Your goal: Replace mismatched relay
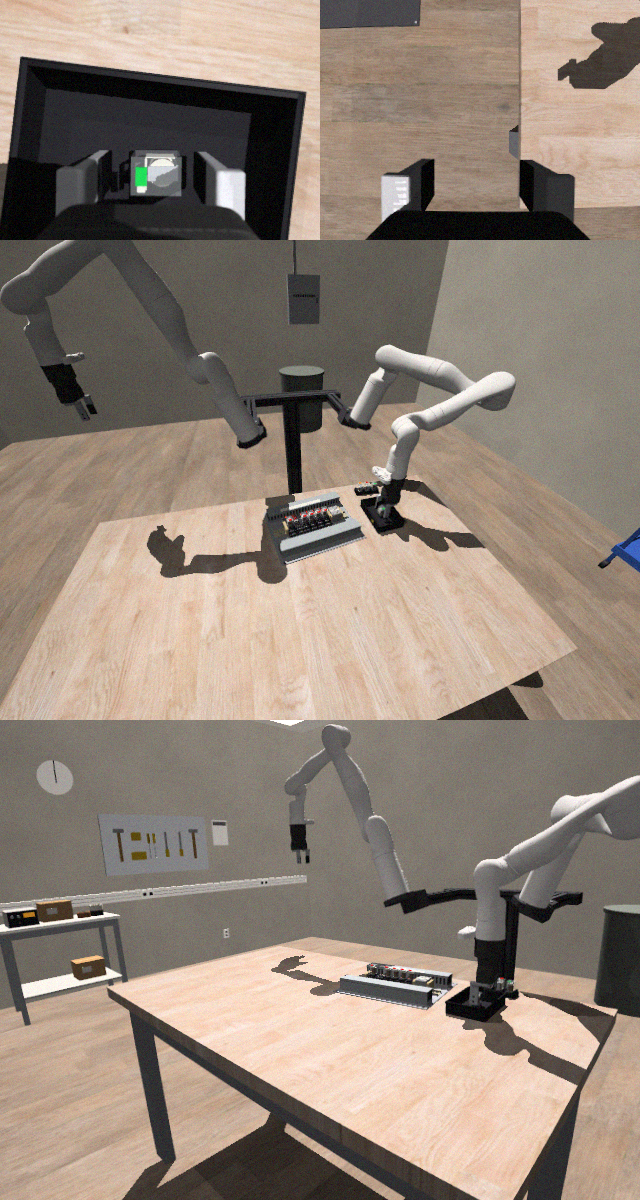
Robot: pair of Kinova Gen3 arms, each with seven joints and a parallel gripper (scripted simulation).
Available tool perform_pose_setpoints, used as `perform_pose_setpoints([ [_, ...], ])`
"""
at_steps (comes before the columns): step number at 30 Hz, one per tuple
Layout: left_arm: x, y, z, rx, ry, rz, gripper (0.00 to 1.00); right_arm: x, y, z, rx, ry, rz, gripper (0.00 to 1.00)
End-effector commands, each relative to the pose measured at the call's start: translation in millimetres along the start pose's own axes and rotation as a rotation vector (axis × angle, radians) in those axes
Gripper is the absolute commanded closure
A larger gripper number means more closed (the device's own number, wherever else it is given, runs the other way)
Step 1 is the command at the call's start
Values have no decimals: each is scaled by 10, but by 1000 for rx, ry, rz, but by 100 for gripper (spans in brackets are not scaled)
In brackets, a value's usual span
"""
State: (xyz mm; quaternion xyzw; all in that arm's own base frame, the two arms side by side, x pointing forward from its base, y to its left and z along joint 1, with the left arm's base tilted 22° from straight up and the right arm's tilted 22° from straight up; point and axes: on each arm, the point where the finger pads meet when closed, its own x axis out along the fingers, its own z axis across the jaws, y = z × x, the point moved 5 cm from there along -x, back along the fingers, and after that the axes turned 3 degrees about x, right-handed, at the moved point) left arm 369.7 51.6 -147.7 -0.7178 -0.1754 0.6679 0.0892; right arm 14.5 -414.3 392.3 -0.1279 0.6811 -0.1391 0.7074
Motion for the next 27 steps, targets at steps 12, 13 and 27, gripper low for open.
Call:
perform_pose_setpoints([
  [12, -36, 1, -5, 0, 1, 0, 0, -5, -3, -1, 0, -1, -1, 0],
  [13, -39, 1, -5, 0, 1, 0, 0, -5, -3, -1, 0, -1, -1, 0],
  [27, -68, 1, -5, 0, 1, 0, 0, -5, -3, -1, 0, -1, -1, 0],
])
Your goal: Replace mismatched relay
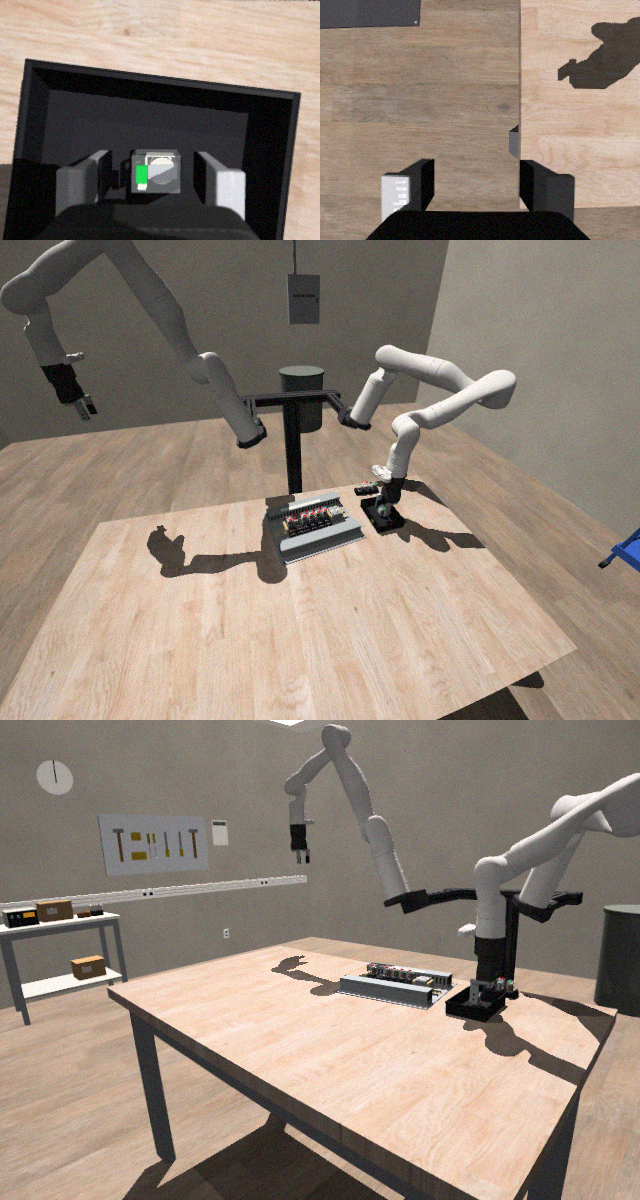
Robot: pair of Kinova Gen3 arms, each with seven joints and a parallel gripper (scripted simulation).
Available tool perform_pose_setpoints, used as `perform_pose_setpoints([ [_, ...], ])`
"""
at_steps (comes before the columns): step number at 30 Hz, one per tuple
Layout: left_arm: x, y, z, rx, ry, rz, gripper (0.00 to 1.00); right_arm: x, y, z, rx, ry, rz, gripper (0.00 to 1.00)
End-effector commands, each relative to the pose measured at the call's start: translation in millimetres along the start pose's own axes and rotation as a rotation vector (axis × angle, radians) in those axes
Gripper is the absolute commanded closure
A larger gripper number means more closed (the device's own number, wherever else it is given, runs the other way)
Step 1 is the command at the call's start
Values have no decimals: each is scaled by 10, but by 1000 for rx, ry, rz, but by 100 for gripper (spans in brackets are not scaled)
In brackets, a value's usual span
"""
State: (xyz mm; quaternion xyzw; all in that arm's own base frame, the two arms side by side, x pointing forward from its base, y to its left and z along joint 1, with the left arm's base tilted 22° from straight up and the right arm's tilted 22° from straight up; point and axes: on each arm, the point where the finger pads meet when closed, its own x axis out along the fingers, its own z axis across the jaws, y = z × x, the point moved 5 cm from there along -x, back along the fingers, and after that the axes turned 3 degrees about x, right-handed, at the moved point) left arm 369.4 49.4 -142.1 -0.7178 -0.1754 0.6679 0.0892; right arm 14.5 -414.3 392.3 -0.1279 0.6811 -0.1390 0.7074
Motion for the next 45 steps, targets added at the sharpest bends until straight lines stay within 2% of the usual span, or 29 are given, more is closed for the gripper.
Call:
perform_pose_setpoints([
  [1, -10, 1, -5, 0, 1, 0, 0, -5, -3, -1, 0, -1, -1, 0],
  [45, -110, 1, -5, 0, 1, 0, 0, -5, -3, -1, 0, -1, -1, 0],
])
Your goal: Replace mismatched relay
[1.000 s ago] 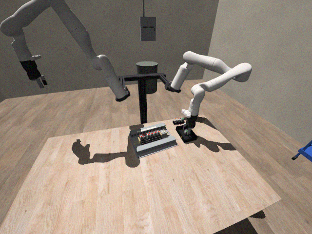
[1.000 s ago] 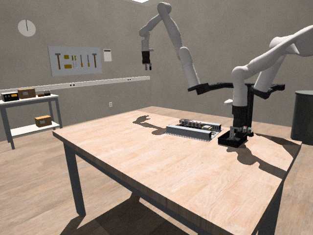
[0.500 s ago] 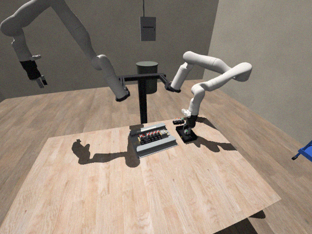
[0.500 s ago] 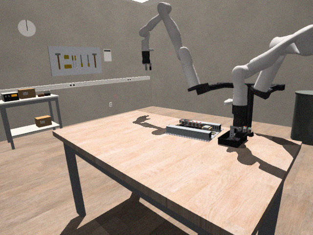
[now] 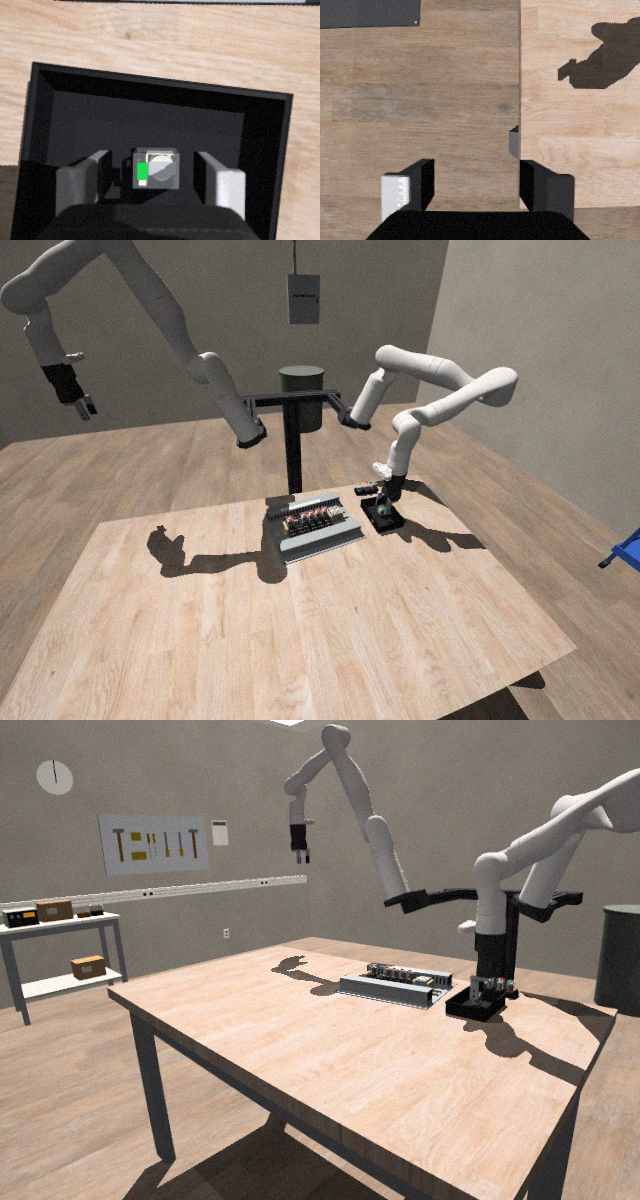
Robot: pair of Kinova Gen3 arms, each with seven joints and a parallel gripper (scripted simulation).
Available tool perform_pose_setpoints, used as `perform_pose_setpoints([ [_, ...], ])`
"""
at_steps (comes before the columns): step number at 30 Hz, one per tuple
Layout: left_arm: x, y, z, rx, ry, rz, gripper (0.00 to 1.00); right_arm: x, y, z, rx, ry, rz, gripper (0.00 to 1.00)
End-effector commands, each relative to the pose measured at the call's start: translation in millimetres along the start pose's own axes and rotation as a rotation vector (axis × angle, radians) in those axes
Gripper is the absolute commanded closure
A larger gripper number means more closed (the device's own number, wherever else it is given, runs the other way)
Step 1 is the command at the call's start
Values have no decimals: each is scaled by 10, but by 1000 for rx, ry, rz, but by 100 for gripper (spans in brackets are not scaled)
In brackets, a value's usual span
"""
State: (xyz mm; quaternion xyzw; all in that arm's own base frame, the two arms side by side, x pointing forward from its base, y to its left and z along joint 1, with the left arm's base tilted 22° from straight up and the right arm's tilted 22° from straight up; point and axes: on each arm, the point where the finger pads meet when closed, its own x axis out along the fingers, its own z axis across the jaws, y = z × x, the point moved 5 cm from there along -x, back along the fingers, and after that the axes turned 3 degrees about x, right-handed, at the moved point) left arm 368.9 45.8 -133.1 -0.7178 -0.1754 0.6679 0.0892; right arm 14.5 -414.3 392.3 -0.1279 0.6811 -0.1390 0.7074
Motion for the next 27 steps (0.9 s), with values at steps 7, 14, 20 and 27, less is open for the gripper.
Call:
perform_pose_setpoints([
  [7, -23, 1, -5, 0, 1, 0, 0, -5, -3, -1, 0, -1, -1, 0],
  [14, -42, 1, -5, 0, 1, 0, 0, -5, -3, -1, 0, -1, -1, 0],
  [20, -58, 1, -5, 0, 1, 0, 0, -5, -3, -1, 0, -1, -1, 0],
  [27, -68, 1, -5, 0, 1, 0, 0, -5, -3, -1, 0, -1, -1, 0],
])
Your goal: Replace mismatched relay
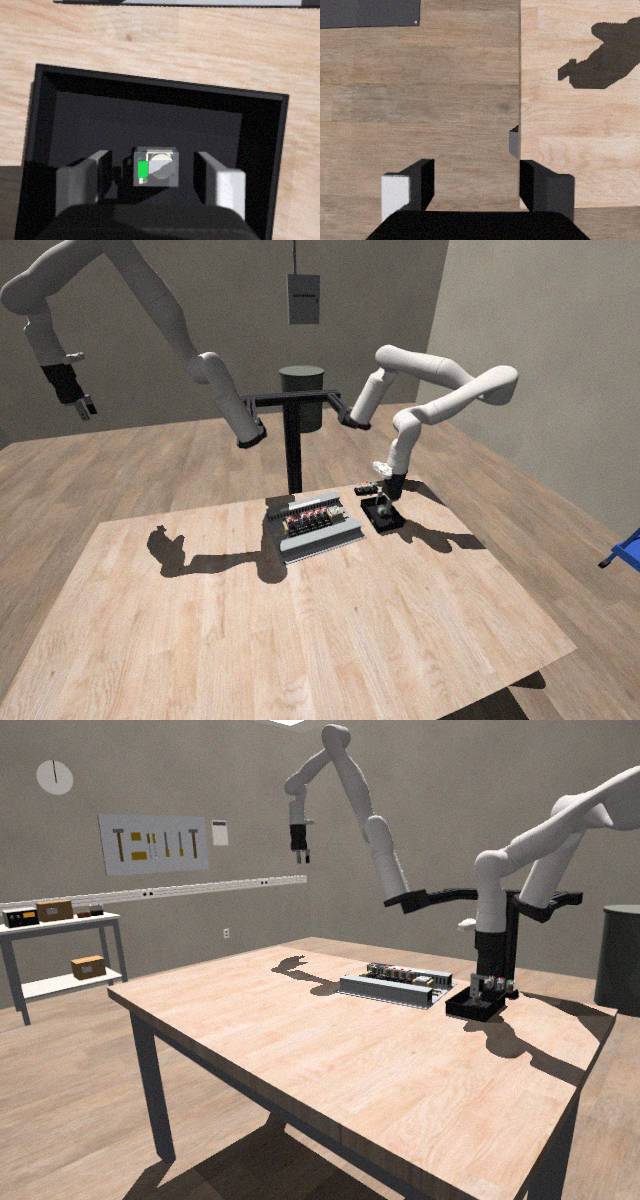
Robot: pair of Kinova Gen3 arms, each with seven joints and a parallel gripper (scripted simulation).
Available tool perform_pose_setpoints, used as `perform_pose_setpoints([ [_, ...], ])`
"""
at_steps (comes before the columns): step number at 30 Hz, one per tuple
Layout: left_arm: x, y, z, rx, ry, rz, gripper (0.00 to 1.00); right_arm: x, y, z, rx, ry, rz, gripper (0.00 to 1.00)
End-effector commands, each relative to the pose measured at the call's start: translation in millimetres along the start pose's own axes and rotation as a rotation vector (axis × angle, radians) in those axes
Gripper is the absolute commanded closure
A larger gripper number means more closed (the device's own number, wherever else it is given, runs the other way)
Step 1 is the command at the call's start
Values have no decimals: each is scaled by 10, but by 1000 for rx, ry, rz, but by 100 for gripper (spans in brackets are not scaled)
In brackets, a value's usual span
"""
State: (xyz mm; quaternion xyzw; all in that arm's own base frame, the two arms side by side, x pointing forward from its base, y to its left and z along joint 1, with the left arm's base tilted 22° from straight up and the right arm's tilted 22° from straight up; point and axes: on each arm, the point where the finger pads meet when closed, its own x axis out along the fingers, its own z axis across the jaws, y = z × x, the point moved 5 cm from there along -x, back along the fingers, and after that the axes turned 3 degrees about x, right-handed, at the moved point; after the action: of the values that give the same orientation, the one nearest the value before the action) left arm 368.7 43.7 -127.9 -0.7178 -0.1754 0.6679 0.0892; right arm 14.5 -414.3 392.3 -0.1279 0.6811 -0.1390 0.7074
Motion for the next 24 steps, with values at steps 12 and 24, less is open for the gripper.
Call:
perform_pose_setpoints([
  [12, -38, 1, -5, 0, 1, 0, 0, -5, -3, -1, 0, -1, -1, 0],
  [24, -83, 1, -5, 0, 1, 0, 0, -5, -3, -1, 0, -1, -1, 0],
])
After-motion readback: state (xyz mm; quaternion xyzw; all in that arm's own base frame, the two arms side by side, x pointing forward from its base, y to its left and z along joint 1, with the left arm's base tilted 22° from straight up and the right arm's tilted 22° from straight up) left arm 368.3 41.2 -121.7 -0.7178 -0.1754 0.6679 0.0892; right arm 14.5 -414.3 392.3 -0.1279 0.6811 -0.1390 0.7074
